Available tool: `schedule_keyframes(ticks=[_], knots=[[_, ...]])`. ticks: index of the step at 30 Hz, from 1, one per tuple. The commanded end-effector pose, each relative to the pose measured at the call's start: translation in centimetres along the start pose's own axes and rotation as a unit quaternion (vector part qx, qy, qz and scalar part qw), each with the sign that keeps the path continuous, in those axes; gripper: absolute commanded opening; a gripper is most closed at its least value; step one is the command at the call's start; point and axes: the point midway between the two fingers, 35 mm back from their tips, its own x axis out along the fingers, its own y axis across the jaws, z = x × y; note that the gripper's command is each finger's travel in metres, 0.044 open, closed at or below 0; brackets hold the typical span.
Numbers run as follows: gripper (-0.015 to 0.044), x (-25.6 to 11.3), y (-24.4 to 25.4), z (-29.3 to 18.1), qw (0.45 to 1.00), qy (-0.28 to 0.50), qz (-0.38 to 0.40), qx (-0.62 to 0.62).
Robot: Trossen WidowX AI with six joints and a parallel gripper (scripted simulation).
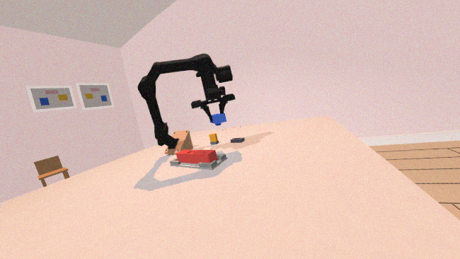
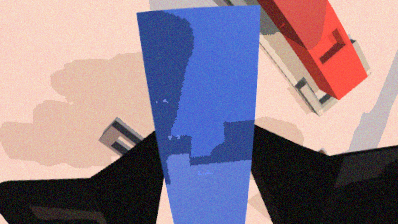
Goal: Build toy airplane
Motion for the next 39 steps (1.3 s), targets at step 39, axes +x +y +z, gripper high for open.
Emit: schedule_keyframes(ticks=[39], knots=[[0.0,3.2,-12.9,3.4,0.929,-0.008,-0.008,0.37]])
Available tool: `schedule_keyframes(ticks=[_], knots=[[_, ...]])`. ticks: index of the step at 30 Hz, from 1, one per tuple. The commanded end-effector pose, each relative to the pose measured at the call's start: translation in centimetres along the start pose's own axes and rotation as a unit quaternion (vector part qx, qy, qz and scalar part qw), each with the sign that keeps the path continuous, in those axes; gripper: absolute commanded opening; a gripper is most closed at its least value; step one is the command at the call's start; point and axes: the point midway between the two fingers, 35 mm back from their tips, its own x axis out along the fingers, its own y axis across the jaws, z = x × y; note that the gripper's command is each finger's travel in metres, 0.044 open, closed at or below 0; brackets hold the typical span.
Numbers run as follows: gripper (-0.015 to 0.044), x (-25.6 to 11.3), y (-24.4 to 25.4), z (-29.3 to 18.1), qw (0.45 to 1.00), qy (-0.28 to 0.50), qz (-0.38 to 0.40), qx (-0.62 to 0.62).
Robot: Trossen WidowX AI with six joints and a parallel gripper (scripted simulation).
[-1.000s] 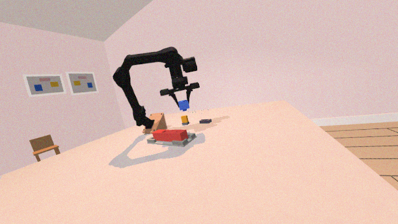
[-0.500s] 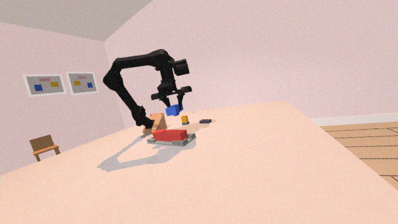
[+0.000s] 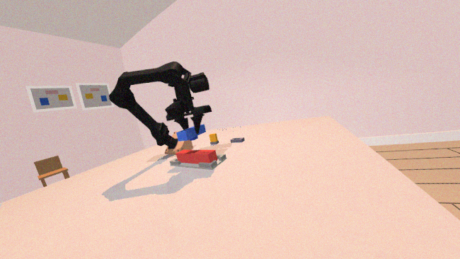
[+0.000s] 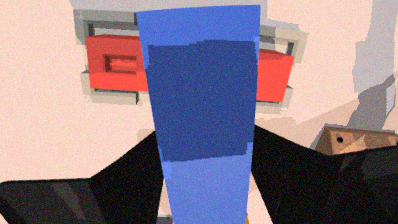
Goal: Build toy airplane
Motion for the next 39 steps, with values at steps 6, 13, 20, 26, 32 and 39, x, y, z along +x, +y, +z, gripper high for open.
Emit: schedule_keyframes(ticks=[6,13,20,26,32,39], knots=[[0.0,0.9,-2.1,1.7,0.997,-0.005,-0.001,0.079],[0.0158,1.0,-2.2,1.7,0.997,-0.005,-0.001,0.081],[0.0195,1.0,-2.2,1.7,0.997,-0.005,-0.001,0.081],[0.0195,1.0,-2.2,1.7,0.997,-0.005,-0.001,0.081],[0.0195,1.0,-2.2,1.7,0.997,-0.005,-0.001,0.081],[0.0195,1.0,-2.2,1.7,0.997,-0.005,-0.001,0.081]])
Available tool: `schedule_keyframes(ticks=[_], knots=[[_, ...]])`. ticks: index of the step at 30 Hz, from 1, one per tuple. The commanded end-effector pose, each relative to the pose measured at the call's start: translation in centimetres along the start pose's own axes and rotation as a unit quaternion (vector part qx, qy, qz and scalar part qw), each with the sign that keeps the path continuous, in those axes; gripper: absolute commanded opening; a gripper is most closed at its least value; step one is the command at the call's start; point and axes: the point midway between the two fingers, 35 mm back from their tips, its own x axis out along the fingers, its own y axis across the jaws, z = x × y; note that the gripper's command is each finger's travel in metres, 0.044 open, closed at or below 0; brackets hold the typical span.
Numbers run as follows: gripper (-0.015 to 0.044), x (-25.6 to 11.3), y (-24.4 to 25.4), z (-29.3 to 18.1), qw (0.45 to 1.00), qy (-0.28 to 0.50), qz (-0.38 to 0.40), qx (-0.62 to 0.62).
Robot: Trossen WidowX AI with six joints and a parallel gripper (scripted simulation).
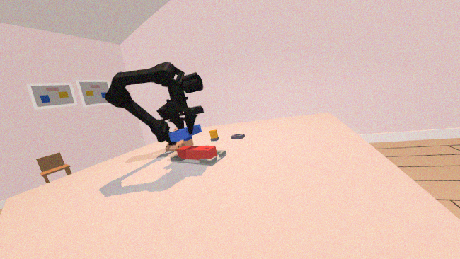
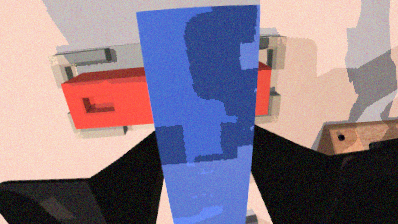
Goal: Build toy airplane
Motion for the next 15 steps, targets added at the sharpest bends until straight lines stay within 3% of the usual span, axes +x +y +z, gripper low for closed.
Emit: schedule_keyframes(ticks=[1,15], knots=[[0.0195,0.0,0.0,0.0,1.0,-0.002,0.001,0.002],[0.0195,2.2,0.1,0.1,1.0,-0.001,0.002,0.002]])
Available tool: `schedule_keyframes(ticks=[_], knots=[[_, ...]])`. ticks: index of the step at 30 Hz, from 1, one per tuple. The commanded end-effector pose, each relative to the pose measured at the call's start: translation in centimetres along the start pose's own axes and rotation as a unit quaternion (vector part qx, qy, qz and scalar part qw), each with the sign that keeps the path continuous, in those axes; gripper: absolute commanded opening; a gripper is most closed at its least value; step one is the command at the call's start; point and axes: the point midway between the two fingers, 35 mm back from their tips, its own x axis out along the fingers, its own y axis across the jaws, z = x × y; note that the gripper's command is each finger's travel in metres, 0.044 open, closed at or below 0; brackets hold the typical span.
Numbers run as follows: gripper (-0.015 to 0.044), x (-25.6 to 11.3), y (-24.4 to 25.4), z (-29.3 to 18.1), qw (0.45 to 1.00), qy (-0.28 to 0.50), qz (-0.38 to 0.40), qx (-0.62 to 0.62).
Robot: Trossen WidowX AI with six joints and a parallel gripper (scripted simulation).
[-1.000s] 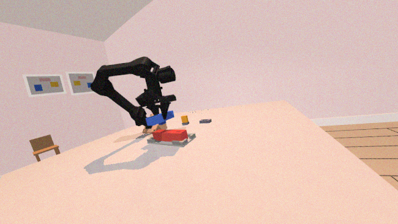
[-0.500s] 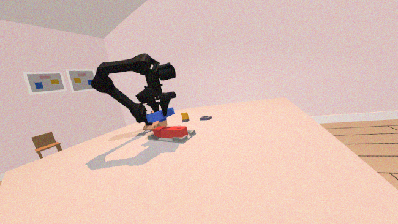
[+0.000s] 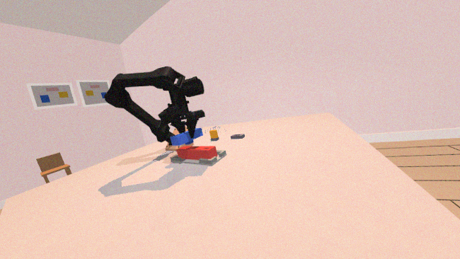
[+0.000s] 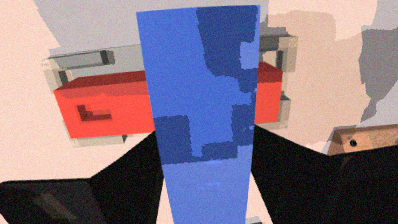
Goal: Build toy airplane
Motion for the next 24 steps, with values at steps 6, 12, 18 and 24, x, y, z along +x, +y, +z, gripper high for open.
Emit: schedule_keyframes(ticks=[6,12,18,24], knots=[[0.0195,1.6,-0.2,0.1,1.0,-0.003,0.0,-0.002],[0.0195,2.4,-0.2,0.1,1.0,-0.003,0.0,-0.002],[0.0188,2.2,-0.1,0.1,1.0,-0.001,0.0,0.0],[0.0109,2.2,-0.1,0.1,1.0,-0.001,0.0,0.0]])
